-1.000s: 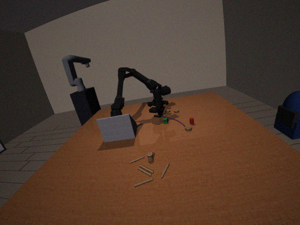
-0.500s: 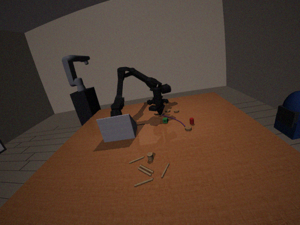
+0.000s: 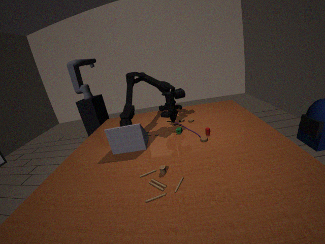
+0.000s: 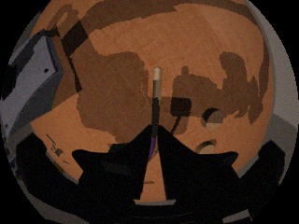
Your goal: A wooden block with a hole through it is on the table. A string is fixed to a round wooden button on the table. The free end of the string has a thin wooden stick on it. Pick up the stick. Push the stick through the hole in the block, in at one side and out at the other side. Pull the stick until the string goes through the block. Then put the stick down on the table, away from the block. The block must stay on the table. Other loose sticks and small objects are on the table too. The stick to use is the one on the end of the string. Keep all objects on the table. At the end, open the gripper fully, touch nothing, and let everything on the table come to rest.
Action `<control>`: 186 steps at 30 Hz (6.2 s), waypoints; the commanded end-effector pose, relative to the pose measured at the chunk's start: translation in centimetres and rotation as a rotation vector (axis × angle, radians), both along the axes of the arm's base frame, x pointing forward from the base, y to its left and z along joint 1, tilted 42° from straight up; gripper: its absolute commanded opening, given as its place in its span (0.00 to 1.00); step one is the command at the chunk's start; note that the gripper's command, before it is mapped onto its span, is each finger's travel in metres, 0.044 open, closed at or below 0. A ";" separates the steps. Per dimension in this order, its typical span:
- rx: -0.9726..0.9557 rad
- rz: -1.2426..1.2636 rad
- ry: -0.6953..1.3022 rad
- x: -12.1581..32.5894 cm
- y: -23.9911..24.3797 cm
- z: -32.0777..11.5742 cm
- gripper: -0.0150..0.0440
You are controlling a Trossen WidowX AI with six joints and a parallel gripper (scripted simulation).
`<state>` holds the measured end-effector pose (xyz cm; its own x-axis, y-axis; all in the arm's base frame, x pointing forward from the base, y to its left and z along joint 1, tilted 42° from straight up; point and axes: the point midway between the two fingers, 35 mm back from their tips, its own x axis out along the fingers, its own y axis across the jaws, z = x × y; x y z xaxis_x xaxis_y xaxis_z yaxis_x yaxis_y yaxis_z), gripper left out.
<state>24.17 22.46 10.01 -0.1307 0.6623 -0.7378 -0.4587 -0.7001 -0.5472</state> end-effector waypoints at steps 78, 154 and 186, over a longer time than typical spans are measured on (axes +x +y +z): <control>0.056 0.008 0.368 3.7 -5.1 2.4 0.25; -0.632 -1.983 1.616 9.3 -2.0 4.4 0.25; -0.579 -2.963 2.017 11.3 -0.5 5.5 0.25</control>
